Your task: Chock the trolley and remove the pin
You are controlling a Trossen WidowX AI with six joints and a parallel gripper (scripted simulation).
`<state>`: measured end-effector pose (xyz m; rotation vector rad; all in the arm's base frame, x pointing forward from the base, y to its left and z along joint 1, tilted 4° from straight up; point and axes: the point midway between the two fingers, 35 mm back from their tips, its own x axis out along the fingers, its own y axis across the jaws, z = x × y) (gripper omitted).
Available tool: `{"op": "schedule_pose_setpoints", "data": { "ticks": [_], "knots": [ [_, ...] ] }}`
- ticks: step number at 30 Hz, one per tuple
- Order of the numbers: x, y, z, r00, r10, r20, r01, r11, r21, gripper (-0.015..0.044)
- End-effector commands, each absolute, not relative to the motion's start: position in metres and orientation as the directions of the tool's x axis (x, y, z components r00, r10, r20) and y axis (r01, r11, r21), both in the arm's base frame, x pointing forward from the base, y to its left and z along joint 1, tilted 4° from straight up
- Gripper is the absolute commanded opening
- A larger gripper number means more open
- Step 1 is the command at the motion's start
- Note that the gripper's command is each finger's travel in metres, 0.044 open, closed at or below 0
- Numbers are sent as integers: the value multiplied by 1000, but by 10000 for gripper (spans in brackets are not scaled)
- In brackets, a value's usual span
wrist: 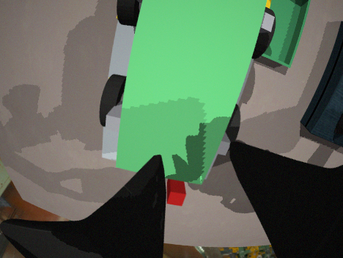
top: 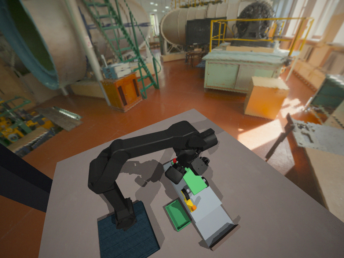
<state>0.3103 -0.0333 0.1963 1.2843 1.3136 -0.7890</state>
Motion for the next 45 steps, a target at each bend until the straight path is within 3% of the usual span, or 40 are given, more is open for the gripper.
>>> {"op": "schedule_pose_setpoints", "data": {
  "ticks": [1, 9, 45],
  "knots": [
    [314, -14, 200, 160, 269, -950, 980, 73, 185, 190],
    [315, 22, 208, 139, 318, -938, 982, -168, 88, 190],
    [320, 35, 174, 138, 320, -937, 981, -173, 86, 190]
  ]
}}
